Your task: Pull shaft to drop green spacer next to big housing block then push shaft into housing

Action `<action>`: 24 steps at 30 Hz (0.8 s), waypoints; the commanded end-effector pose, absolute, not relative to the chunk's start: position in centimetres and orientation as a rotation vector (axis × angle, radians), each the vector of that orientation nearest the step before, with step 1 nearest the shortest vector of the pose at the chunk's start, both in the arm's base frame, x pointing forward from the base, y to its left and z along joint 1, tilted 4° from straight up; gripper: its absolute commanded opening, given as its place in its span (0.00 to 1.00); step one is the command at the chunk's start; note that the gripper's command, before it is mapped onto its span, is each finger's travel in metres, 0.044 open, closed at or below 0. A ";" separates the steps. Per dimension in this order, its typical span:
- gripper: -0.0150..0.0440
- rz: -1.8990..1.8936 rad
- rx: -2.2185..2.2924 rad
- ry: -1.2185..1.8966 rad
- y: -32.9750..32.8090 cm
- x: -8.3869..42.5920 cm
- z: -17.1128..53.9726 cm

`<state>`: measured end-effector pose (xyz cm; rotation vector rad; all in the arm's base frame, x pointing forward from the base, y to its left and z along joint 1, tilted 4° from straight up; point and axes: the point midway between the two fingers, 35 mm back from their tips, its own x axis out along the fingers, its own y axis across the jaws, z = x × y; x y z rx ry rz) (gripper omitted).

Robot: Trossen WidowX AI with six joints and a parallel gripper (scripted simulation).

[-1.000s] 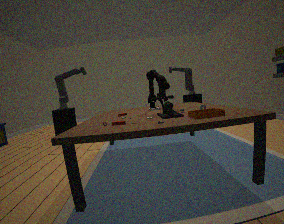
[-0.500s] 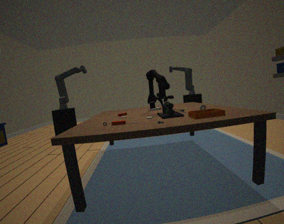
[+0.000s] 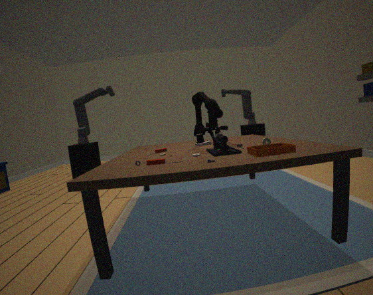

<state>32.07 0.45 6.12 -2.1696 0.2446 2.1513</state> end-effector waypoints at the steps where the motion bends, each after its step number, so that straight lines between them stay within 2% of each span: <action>1: 0.25 2.151 -2.169 0.245 0.5 32.1 6.1; 24: 0.25 2.151 -2.164 0.245 0.3 32.7 6.1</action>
